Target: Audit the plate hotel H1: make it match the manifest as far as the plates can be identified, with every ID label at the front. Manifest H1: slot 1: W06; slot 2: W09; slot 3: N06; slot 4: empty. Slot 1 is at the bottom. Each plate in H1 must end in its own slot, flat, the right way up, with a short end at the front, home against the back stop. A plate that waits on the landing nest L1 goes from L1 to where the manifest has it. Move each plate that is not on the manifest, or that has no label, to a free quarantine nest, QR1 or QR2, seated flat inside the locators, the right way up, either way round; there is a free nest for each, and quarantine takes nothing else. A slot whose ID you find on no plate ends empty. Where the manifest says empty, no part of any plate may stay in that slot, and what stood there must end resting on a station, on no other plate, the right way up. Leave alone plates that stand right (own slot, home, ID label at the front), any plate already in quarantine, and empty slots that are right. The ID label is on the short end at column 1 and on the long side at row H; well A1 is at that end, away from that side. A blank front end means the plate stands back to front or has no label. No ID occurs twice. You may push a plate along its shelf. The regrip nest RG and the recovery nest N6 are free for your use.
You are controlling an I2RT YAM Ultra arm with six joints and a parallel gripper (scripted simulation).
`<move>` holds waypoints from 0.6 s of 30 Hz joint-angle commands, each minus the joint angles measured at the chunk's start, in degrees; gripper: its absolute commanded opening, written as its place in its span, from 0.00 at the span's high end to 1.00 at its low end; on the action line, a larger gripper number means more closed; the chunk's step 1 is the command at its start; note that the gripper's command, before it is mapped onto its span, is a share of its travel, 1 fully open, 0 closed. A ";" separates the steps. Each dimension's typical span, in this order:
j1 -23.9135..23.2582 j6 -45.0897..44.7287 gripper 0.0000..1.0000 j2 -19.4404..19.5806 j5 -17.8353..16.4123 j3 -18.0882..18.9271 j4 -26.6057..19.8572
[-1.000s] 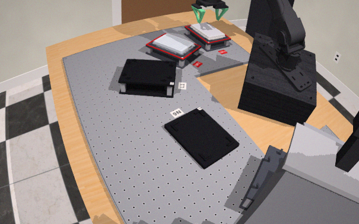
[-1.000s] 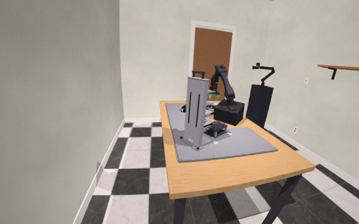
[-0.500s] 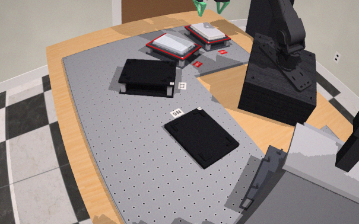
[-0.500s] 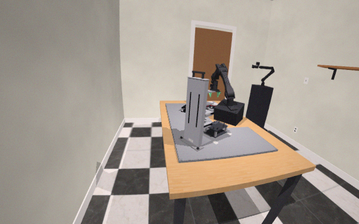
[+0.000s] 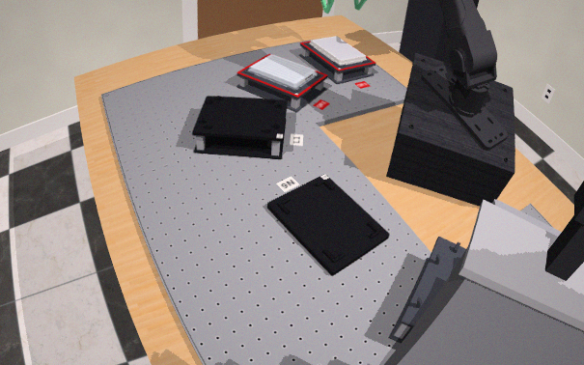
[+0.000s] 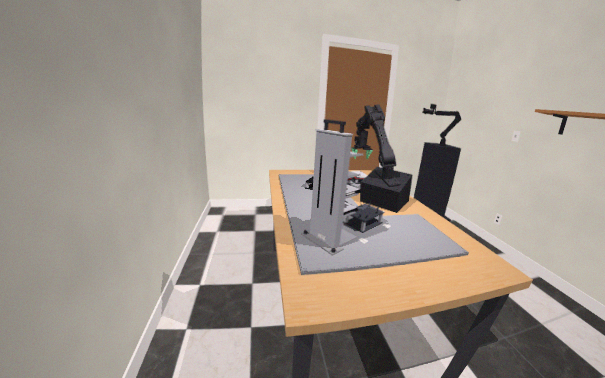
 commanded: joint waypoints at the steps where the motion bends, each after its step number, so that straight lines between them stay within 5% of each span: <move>1: -0.73 -0.51 0.00 -1.78 0.41 2.60 -2.74; 18: -1.62 -1.36 0.00 -2.38 0.56 9.89 -11.25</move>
